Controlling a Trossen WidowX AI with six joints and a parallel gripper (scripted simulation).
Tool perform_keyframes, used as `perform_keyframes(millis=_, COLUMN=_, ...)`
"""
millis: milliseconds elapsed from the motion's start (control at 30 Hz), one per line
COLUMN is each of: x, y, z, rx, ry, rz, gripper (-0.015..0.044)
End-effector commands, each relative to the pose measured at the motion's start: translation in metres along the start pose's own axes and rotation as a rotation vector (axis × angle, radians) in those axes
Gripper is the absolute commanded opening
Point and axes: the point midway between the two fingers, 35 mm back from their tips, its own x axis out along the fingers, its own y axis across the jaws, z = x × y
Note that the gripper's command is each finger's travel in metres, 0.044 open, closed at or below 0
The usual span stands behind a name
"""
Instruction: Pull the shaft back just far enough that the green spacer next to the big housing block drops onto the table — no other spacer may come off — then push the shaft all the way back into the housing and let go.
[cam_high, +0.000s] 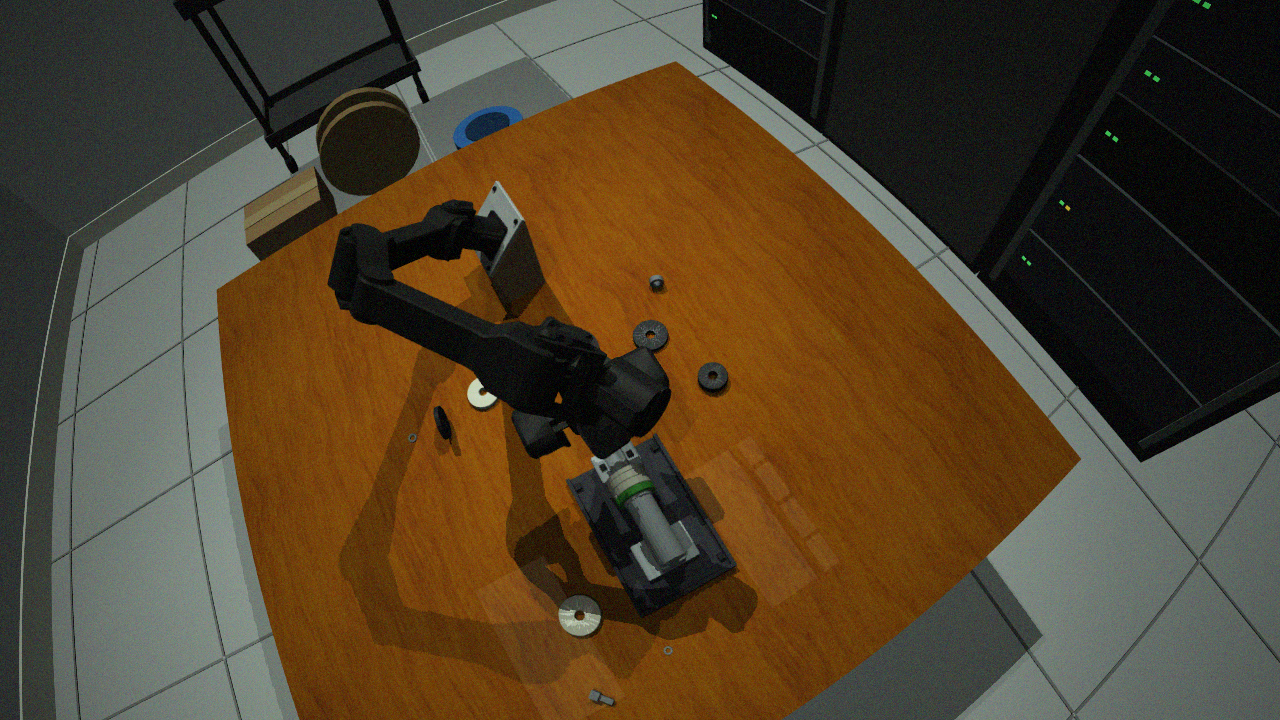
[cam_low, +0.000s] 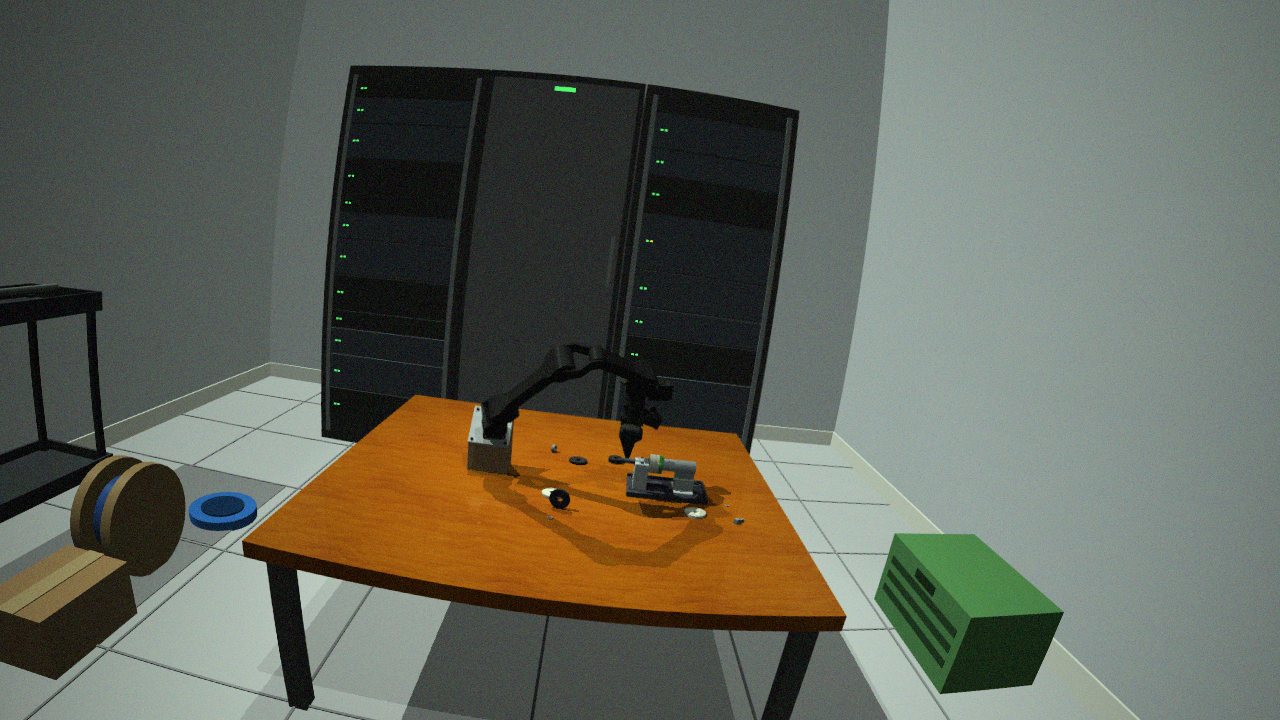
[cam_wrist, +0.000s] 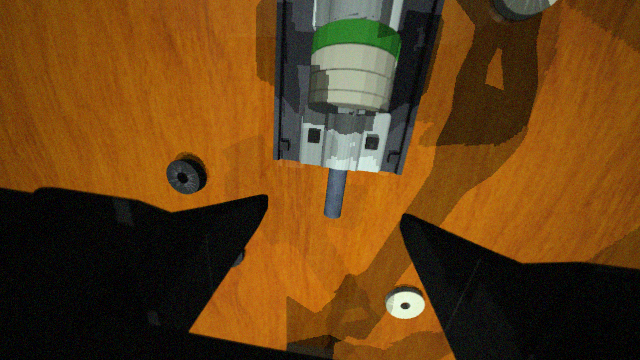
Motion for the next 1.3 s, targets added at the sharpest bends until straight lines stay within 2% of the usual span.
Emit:
perform_keyframes(millis=0, x=-0.002, y=-0.001, z=0.001, rx=-0.004, ry=-0.005, rz=-0.004, gripper=0.0440)
perform_keyframes(millis=533, x=-0.002, y=-0.001, z=0.001, rx=-0.004, ry=-0.005, rz=-0.004, gripper=0.0440)
perform_keyframes(millis=600, x=0.000, y=0.002, z=0.002, rx=0.076, ry=-0.026, rz=0.005, gripper=0.0440)
perform_keyframes(millis=767, x=0.012, y=0.020, z=0.003, rx=0.666, ry=-0.159, rz=0.115, gripper=0.0440)
perform_keyframes(millis=967, x=0.018, y=0.030, z=-0.001, rx=1.391, ry=-0.258, rz=0.345, gripper=0.0440)
perform_keyframes(millis=1267, x=0.017, y=0.021, z=-0.024, rx=2.368, ry=-0.198, rz=0.841, gripper=0.0440)
